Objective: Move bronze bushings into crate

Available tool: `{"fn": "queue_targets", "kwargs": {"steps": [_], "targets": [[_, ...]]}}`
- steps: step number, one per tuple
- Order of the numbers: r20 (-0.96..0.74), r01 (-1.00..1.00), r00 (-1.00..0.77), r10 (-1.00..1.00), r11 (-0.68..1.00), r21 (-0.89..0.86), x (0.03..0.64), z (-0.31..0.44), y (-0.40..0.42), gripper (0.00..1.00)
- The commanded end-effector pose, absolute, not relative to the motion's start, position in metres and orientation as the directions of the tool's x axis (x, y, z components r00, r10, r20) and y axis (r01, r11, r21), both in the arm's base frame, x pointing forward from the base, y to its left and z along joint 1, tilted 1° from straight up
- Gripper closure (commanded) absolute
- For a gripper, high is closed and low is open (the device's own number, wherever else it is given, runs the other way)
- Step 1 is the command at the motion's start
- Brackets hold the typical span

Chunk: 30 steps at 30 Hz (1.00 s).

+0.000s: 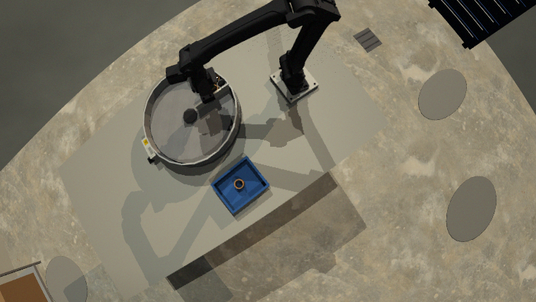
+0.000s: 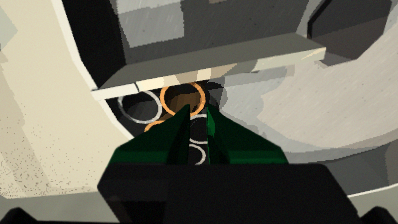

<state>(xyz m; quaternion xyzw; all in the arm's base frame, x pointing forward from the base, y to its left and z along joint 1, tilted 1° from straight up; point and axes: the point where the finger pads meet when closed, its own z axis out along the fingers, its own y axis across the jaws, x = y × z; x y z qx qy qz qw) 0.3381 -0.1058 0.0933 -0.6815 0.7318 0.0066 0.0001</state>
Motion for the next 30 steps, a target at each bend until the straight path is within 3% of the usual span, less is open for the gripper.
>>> {"fn": "queue_targets", "kwargs": {"steps": [1,30], "targets": [[0.004,-0.995,-0.072,-0.997,0.071,-0.066,0.367,0.1129,-0.1118,0.87],[0.004,-0.995,-0.072,-0.997,0.071,-0.064,0.3672,0.1122,-0.1122,0.87]]}}
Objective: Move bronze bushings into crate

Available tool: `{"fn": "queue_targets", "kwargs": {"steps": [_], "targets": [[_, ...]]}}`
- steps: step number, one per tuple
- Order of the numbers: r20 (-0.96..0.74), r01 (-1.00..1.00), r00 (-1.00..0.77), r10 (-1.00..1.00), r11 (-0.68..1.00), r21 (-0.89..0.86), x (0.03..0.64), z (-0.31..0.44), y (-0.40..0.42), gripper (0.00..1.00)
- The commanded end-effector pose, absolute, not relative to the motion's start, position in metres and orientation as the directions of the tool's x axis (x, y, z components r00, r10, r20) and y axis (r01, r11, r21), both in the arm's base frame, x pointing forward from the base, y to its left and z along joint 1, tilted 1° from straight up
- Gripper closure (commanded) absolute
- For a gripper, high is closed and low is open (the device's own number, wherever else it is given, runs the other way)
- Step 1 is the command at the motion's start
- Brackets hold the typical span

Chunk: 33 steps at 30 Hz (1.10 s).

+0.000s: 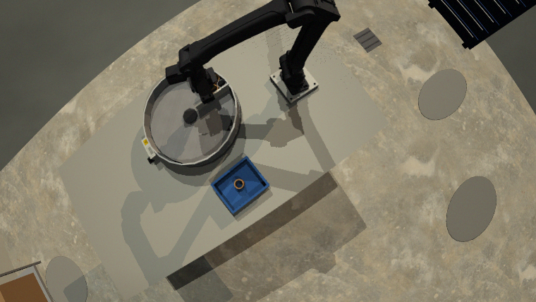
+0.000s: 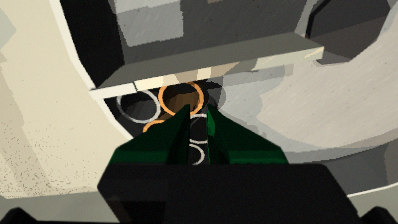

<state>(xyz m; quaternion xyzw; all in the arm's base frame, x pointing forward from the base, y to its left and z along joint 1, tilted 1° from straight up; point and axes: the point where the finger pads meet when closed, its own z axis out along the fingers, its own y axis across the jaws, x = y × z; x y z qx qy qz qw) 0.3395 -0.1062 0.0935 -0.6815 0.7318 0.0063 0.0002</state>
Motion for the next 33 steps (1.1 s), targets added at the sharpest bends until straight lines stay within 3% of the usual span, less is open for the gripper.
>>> {"fn": "queue_targets", "kwargs": {"steps": [1,26,33], "targets": [[0.004,-0.995,-0.072,-0.997,0.071,-0.064,0.367,0.112,-0.112,0.87],[0.003,-0.995,-0.072,-0.997,0.071,-0.063,0.367,0.112,-0.112,0.87],[-0.011,-0.997,-0.072,-0.997,0.072,-0.002,0.345,0.081,-0.105,0.87]]}}
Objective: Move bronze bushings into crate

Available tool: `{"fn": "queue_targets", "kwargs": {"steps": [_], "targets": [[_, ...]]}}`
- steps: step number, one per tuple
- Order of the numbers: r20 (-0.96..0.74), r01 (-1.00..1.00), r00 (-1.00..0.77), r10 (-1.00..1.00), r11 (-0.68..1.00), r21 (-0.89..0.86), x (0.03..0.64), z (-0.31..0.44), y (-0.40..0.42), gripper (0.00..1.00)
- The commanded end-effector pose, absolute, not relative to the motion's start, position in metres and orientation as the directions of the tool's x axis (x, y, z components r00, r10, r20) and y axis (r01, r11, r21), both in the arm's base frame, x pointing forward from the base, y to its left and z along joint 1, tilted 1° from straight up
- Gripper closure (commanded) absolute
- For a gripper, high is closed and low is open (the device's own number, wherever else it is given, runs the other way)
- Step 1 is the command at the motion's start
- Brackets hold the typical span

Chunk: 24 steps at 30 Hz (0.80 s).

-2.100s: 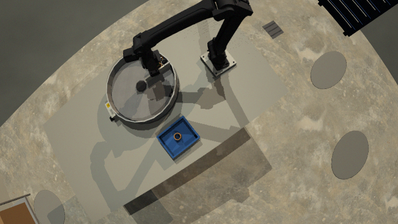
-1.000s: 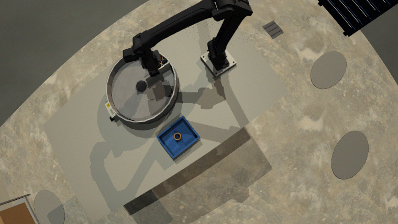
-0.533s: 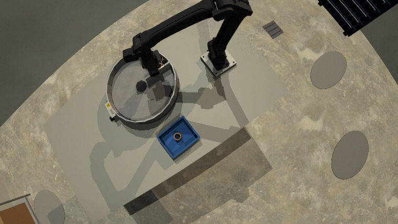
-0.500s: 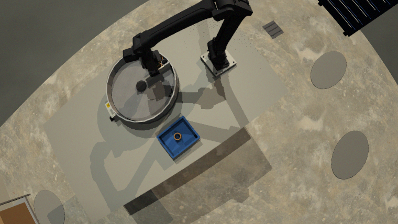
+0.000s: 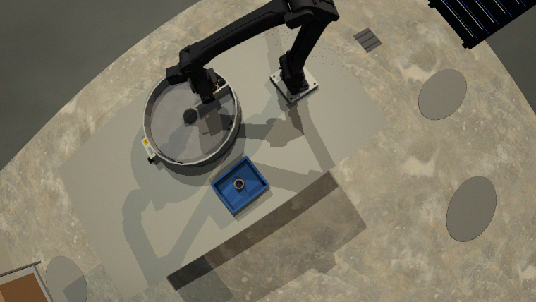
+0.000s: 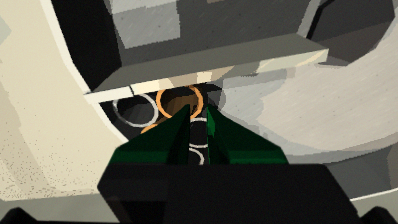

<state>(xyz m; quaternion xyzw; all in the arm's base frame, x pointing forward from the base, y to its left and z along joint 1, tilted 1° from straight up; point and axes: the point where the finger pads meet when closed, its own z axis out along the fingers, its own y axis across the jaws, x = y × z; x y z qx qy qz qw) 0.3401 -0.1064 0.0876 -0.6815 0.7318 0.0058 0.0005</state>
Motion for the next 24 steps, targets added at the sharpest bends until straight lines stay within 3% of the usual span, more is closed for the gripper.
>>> {"fn": "queue_targets", "kwargs": {"steps": [1,4,5,24], "targets": [[-0.011,-0.997,-0.072,-0.997,0.072,-0.002,0.345,0.079,-0.105,0.87],[-0.011,-0.997,-0.072,-0.997,0.072,-0.002,0.345,0.078,-0.105,0.87],[0.009,-0.994,-0.072,-0.997,0.071,-0.087,0.369,0.108,-0.112,0.87],[0.003,-0.996,-0.072,-0.997,0.071,-0.059,0.363,0.097,-0.111,0.87]]}}
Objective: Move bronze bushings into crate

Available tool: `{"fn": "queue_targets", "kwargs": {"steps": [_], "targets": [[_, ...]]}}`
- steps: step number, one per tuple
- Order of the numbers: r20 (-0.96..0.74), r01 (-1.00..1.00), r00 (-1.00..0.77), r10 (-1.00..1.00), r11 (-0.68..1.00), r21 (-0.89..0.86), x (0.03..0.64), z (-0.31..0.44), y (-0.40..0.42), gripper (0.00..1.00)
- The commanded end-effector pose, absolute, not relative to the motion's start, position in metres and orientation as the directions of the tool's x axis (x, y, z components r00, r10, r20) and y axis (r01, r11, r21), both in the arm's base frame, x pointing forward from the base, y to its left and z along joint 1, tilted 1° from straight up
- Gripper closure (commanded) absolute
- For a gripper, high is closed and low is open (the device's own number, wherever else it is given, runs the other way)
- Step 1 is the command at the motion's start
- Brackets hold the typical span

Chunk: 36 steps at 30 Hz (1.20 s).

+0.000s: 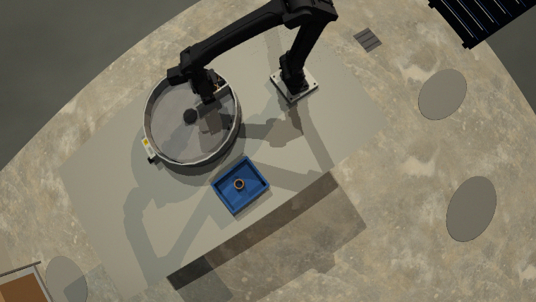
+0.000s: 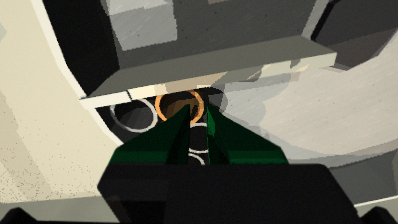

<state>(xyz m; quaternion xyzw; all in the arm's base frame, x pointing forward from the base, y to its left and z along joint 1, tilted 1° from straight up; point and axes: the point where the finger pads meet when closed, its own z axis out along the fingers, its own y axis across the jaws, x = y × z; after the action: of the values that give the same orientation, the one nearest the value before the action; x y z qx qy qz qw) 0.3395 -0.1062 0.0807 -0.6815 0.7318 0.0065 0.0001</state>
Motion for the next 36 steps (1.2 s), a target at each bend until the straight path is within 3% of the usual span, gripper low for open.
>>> {"fn": "queue_targets", "kwargs": {"steps": [1,23,36], "targets": [[0.003,-0.996,-0.072,-0.997,0.071,-0.059,0.363,0.097,-0.111,0.87],[-0.011,-0.997,-0.072,-0.997,0.072,-0.002,0.345,0.073,-0.105,0.87],[0.001,-0.996,-0.071,-0.997,0.071,-0.052,0.356,0.079,-0.108,0.87]]}}
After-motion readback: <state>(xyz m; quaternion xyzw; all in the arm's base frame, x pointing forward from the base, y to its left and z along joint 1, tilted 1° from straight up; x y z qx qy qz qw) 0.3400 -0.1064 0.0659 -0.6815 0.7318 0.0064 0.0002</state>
